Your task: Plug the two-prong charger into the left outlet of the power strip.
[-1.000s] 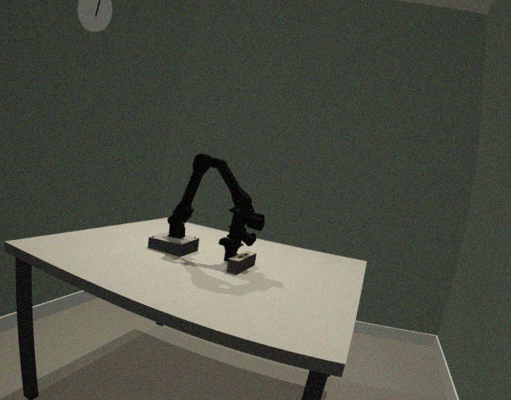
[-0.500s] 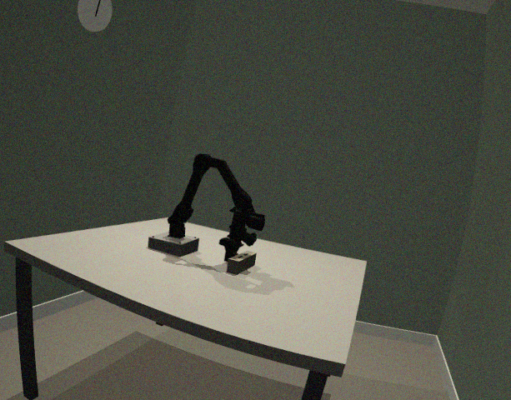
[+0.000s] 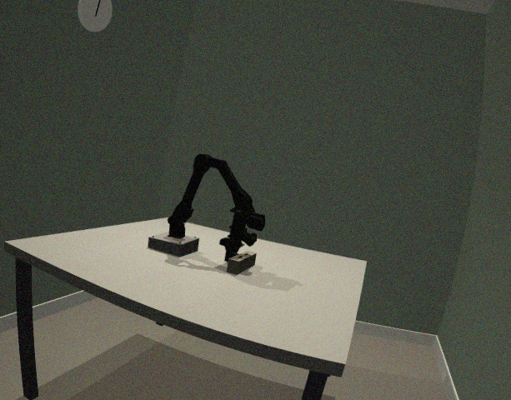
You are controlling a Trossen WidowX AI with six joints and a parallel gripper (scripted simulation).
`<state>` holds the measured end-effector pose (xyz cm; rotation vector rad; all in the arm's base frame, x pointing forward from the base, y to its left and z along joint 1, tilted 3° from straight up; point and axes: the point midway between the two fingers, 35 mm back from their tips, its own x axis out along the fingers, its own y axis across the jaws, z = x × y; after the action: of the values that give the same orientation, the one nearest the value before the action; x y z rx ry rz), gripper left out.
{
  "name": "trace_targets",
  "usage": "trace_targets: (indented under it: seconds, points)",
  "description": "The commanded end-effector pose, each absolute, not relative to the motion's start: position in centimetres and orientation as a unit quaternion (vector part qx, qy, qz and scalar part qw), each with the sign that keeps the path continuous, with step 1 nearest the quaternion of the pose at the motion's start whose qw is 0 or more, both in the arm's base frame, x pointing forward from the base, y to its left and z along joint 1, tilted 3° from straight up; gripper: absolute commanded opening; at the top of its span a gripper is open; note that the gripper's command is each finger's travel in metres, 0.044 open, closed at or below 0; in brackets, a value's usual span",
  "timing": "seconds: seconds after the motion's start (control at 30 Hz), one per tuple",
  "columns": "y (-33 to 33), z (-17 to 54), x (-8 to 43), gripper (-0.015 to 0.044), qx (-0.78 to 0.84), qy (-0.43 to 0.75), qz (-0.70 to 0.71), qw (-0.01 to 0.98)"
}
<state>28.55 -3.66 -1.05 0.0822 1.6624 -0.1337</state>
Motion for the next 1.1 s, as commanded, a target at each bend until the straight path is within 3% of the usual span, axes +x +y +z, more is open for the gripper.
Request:
trace_targets:
  seconds: [0.0,1.07]
  points:
    - [-3.72,-0.95,28.6,0.0,0.035,0.737,-0.06,0.672]
    - [-3.8,-0.96,29.24,0.0,0.035,0.737,-0.06,0.672]
